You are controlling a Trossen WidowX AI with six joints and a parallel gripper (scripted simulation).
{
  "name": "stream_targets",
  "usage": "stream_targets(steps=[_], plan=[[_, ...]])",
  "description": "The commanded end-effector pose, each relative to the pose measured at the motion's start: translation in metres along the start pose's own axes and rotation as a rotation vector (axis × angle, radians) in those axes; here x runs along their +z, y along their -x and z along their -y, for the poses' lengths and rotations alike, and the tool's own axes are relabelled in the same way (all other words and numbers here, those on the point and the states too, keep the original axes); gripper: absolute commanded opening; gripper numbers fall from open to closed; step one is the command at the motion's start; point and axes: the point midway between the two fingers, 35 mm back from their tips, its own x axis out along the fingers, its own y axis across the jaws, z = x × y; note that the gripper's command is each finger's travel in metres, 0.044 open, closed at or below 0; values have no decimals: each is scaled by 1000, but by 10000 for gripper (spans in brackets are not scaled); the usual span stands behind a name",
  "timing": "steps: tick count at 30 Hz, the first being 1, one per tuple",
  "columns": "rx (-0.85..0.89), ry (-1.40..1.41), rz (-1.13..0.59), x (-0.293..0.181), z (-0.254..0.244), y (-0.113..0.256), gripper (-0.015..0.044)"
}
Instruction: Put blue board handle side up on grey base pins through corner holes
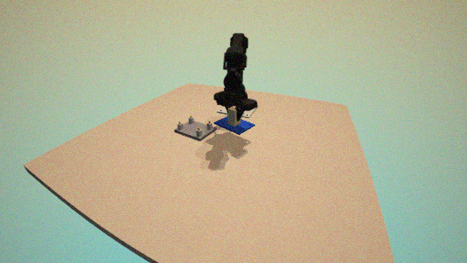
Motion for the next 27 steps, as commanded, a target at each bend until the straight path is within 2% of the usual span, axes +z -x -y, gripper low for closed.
stream_targets(steps=[1, 6, 27], plan=[[4, -3, 10, 0, 0, 13, 0], [4, -3, 10, -1, 1, 24, 0], [-1, 43, 11, 27, 39, 24, 0]])
